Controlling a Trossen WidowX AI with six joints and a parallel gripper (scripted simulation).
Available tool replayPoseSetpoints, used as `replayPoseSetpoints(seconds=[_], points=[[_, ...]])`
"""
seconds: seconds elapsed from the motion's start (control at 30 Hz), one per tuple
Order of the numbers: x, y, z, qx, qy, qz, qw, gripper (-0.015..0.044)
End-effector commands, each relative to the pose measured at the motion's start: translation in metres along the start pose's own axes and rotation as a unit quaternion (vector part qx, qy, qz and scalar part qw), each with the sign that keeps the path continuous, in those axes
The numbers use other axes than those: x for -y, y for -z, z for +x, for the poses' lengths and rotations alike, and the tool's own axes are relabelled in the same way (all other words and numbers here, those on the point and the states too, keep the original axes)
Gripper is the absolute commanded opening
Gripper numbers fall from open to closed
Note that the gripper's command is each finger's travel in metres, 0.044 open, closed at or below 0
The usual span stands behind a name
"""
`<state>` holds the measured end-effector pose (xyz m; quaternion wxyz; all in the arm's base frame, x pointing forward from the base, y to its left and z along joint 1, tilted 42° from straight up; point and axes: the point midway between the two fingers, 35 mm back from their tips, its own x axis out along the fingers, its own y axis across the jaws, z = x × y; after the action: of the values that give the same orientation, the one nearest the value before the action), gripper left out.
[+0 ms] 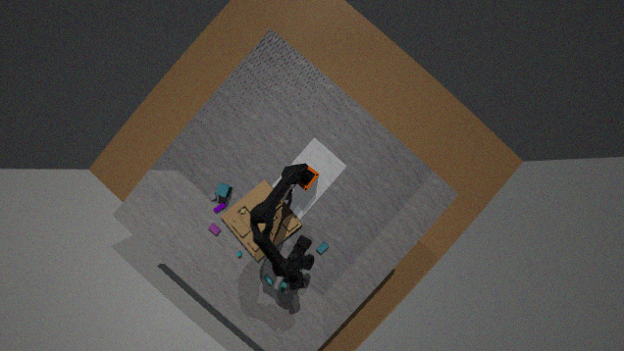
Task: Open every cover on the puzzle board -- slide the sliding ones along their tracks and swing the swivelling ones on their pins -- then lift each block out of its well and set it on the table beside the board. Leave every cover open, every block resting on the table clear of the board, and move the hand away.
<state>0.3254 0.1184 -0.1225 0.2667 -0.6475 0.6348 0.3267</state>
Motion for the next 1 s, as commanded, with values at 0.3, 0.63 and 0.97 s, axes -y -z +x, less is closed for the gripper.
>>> replayPoseSetpoints(seconds=[0.3, 0.63, 0.97], points=[[-0.001, 0.001, 0.021, -0.002, 0.001, -0.002, 1.000, 0.0080], [-0.002, 0.002, 0.037, -0.003, 0.001, -0.001, 1.000, 0.0080], [-0.004, 0.003, 0.051, -0.004, 0.001, -0.001, 1.000, 0.0080]])
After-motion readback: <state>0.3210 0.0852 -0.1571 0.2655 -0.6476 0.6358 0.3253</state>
